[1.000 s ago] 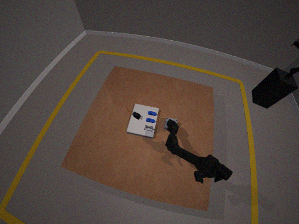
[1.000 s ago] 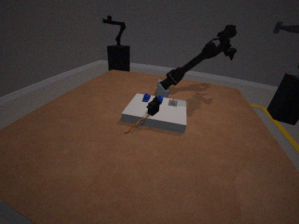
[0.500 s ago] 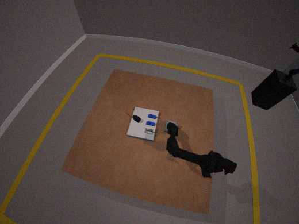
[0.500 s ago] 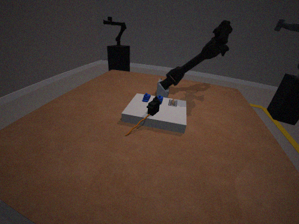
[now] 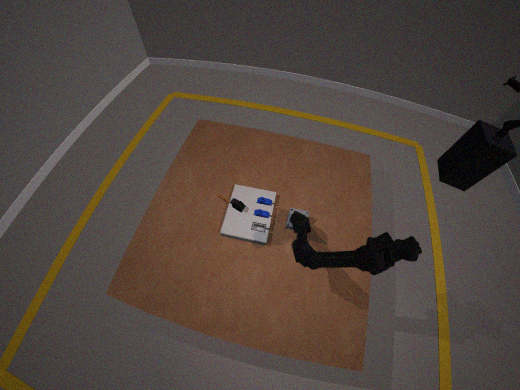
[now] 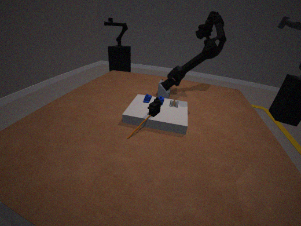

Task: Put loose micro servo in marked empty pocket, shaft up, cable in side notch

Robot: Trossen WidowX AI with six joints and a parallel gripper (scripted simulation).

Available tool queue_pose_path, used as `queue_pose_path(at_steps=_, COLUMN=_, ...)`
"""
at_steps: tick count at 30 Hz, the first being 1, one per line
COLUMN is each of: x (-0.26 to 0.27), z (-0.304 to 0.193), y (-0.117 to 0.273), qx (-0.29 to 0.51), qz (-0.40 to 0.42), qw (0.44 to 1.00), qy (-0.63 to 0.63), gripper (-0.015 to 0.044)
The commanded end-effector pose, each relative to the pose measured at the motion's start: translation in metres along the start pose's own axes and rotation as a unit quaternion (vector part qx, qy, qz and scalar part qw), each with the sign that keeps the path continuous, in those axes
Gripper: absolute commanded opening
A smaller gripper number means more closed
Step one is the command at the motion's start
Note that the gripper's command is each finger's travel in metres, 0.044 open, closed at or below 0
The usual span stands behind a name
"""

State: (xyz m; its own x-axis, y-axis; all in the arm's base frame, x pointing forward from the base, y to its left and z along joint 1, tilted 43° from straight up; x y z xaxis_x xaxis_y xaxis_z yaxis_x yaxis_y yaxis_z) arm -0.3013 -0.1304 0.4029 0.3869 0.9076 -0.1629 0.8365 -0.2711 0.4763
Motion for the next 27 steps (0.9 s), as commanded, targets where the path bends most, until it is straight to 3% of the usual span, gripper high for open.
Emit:
queue_pose_path(at_steps=1, x=-0.024, z=0.028, y=0.012, qx=-0.035, qz=-0.045, qw=0.998, qy=0.019, gripper=0.0440)
queue_pose_path(at_steps=12, x=-0.074, z=0.107, y=0.067, qx=-0.141, qz=-0.159, qw=0.976, qy=0.047, gripper=0.0440)
queue_pose_path(at_steps=27, x=-0.098, z=0.206, y=0.144, qx=-0.267, qz=-0.230, qw=0.931, qy=0.094, gripper=0.0440)
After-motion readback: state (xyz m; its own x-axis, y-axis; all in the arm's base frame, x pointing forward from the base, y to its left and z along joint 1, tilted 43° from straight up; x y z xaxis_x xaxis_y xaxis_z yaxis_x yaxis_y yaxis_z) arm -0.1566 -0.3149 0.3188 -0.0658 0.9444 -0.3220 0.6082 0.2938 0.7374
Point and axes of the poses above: the point midway between the two fingers, 35 mm back from their tips, its own y axis back along the fingers, its own x axis across the jaws, z = x × y, the point moved 3 cm from there along y, back along the fingers, and after that the axes turned 6 degrees about y, right-handed, at the moved point
